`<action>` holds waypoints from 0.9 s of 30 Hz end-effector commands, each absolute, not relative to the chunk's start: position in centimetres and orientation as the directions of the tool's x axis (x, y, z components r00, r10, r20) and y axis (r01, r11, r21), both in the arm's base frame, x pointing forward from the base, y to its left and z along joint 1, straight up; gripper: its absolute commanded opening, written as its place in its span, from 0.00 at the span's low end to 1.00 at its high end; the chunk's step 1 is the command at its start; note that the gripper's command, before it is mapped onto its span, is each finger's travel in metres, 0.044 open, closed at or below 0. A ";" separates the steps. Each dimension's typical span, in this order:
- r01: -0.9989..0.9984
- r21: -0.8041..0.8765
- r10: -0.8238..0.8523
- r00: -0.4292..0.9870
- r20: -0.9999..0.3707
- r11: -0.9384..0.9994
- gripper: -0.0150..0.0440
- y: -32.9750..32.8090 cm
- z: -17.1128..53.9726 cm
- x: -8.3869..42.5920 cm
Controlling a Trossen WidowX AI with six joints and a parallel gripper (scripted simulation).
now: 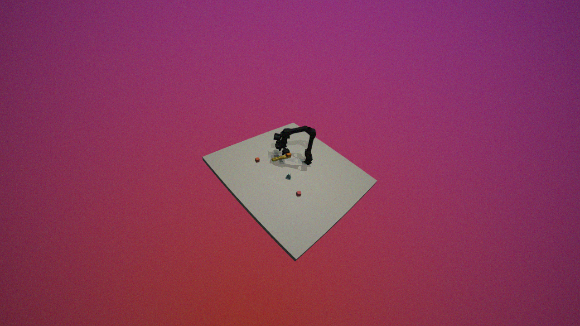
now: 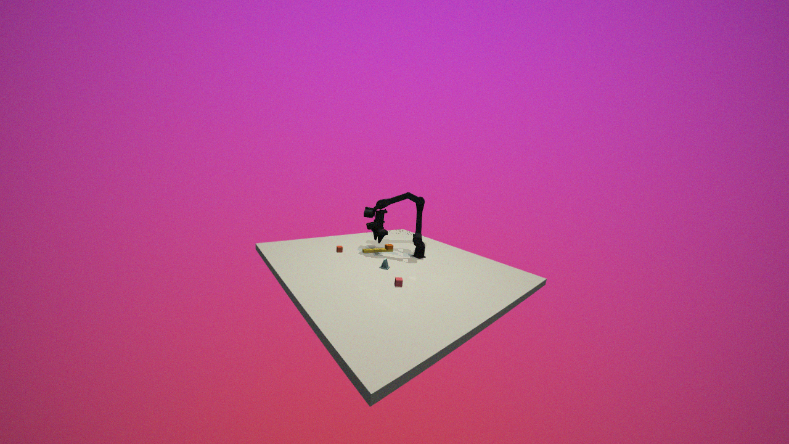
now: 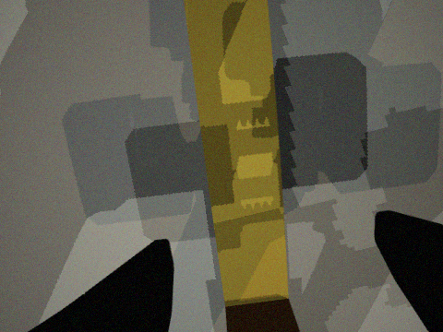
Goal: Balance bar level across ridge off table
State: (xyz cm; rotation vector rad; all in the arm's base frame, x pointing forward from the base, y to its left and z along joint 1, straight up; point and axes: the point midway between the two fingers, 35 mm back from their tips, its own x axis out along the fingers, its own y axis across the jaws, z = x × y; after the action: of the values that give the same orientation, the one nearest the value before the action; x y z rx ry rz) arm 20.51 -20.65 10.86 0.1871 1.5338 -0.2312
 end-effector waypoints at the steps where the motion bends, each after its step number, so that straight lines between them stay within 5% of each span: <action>1: 0.267 -0.012 -0.017 0.017 -1.000 0.964 0.79 -20.4 7.7 20.4; 27: 0.267 -0.012 -0.017 0.017 -1.000 0.964 0.79 -20.4 4.7 20.4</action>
State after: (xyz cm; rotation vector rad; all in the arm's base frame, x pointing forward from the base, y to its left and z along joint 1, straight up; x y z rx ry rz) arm 20.38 -20.47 5.16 0.1933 1.5416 -0.2256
